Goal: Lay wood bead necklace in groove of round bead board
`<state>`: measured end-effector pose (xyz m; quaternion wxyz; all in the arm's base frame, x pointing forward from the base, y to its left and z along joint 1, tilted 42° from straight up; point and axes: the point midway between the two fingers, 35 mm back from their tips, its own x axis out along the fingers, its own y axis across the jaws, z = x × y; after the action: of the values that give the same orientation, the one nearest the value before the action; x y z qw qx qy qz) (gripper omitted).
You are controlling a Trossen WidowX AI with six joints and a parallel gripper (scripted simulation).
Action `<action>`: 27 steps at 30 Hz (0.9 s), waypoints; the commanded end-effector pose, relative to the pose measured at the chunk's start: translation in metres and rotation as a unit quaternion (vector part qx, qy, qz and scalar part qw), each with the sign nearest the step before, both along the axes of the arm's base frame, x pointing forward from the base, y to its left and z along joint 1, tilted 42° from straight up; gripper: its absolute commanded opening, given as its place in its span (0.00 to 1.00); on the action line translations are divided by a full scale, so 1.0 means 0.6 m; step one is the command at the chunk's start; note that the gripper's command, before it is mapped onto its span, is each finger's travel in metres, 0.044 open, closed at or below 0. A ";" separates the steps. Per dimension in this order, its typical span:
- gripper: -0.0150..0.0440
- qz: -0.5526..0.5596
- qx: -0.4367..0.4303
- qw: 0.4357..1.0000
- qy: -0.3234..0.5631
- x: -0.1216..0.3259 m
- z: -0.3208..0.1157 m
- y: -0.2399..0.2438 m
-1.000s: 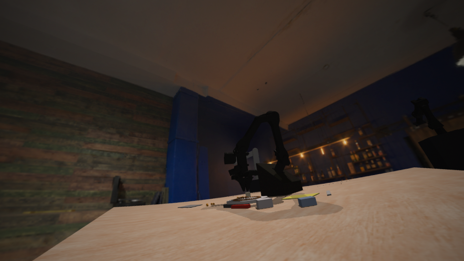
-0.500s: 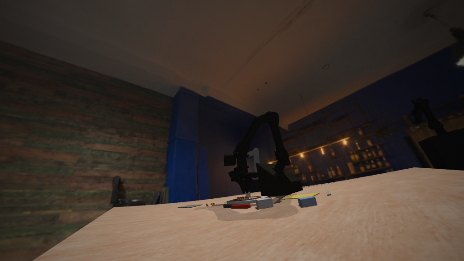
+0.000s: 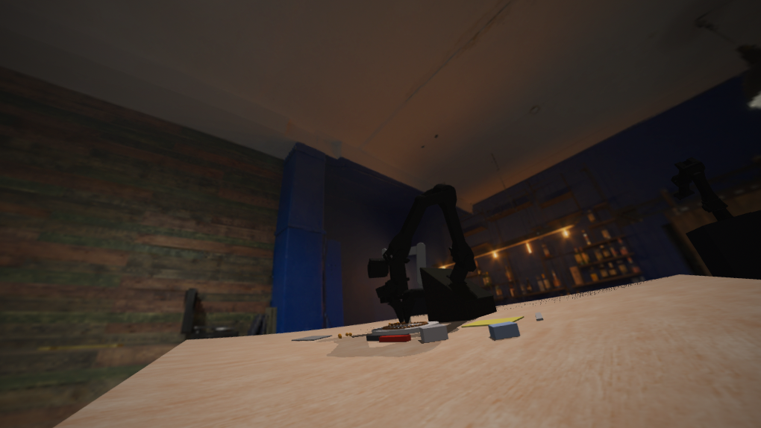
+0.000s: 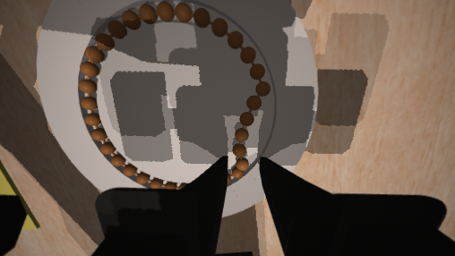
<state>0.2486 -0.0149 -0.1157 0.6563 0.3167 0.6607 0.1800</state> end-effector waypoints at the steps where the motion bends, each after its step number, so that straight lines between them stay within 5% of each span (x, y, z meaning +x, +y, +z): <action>1: 0.41 0.000 0.000 1.000 0.000 0.000 0.000 0.000; 5: 0.25 0.000 0.000 1.000 0.000 0.000 0.000 0.000; 27: 0.25 0.000 0.000 1.000 0.000 0.000 0.000 0.000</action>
<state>0.2485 -0.0148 -0.1158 0.6563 0.3168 0.6607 0.1799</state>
